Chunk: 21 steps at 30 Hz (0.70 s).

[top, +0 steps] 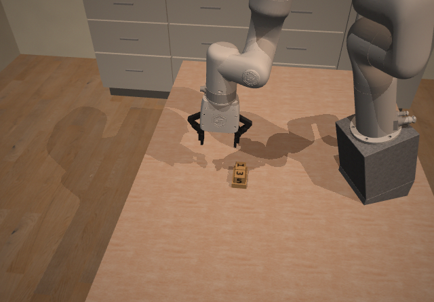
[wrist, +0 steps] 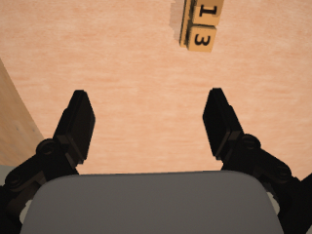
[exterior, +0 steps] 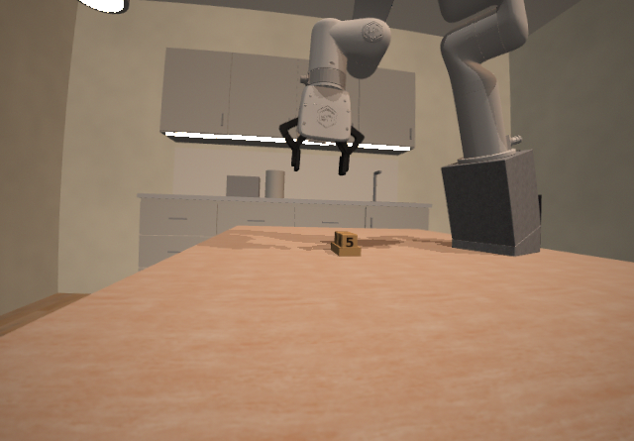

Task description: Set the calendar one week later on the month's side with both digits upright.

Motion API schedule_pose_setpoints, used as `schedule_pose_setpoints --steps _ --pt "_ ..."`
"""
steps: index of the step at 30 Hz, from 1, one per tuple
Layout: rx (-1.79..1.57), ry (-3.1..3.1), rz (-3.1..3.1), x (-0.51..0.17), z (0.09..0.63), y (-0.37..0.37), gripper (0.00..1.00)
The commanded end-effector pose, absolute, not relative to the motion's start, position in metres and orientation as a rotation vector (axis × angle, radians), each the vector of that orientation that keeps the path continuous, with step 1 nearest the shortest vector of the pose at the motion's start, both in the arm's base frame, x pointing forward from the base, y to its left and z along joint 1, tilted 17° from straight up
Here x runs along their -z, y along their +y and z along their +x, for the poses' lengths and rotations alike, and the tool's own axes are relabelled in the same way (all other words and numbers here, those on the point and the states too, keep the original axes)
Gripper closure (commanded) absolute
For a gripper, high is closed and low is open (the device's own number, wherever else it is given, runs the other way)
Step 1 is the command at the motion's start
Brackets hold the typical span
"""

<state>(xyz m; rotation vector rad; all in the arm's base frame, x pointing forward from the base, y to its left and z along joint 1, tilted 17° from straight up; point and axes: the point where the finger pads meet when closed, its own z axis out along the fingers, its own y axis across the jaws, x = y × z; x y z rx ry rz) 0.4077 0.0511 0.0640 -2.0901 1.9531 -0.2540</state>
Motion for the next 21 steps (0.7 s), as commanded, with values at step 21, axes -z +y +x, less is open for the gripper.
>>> schedule_pose_setpoints --steps 21 --pt "0.207 1.967 -2.072 -0.045 0.382 0.038 0.0"
